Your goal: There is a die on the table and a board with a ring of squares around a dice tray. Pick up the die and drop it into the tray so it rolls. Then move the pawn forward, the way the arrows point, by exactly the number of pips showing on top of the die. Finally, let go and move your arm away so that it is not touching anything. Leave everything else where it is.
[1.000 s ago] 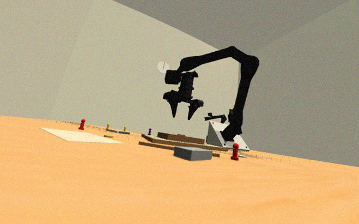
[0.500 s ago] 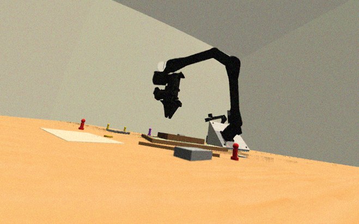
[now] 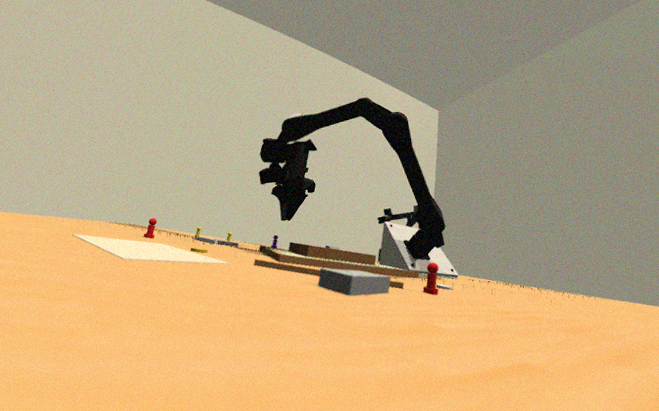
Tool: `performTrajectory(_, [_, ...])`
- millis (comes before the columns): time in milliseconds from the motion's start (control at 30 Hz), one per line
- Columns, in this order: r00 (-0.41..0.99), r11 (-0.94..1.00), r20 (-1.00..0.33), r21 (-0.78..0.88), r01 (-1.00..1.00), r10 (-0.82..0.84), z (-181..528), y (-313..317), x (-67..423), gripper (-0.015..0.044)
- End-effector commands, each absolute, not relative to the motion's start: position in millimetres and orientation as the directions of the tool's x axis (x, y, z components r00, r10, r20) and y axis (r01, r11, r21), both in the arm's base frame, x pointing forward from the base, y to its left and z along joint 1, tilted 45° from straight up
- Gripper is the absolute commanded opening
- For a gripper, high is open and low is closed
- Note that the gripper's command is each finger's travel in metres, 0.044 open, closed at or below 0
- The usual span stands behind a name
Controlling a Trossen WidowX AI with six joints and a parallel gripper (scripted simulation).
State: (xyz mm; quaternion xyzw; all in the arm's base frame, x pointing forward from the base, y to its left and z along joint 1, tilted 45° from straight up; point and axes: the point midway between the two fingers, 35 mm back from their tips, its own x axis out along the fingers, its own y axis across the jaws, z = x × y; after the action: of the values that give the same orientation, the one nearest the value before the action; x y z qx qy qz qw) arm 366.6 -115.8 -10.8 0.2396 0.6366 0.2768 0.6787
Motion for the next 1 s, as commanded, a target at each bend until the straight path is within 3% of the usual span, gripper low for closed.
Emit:
performTrajectory(0, [0.046, 0.69, -0.717, 0.65, -0.319, 0.696, -31.4, -123.6, 380.7, 0.02])
performTrajectory(967, [0.044, 0.69, -0.717, 0.65, -0.319, 0.696, -54.4, -103.5, 381.9, 0.02])
